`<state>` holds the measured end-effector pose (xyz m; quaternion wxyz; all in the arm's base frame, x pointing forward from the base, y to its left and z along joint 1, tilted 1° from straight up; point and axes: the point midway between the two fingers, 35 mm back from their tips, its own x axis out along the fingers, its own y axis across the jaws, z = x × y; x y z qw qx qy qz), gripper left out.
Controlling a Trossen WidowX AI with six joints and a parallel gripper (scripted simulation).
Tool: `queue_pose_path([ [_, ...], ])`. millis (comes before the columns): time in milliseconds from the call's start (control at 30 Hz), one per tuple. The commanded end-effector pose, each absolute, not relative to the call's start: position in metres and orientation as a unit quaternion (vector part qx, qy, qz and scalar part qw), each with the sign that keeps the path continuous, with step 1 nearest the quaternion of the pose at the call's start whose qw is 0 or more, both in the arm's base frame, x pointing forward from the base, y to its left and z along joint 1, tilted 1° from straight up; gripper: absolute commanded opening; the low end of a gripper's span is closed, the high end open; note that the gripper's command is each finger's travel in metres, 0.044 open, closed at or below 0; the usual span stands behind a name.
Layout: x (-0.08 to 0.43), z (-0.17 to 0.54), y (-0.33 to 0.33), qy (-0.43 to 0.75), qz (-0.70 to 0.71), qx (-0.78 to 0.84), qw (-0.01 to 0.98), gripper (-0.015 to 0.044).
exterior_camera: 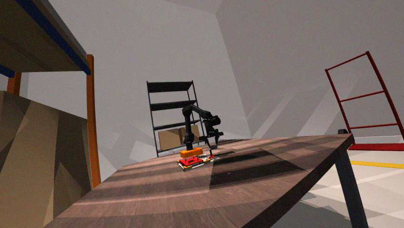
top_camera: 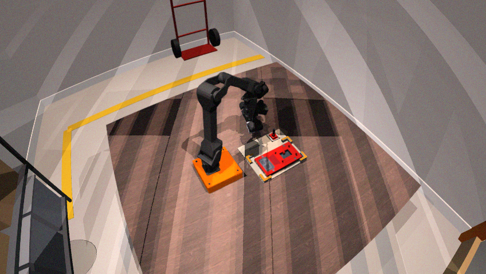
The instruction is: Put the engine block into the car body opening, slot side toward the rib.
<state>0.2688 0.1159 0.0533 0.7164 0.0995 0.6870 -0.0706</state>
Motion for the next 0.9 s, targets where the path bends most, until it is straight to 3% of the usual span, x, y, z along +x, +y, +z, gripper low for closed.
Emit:
queue_pose_path([
  [0, 0.268, 0.044, 0.116, 0.691, -0.073, 0.099, 0.712, 0.0000],
  [867, 0.269, 0.011, 0.117, 0.691, -0.073, 0.099, 0.712, 0.0000],
])
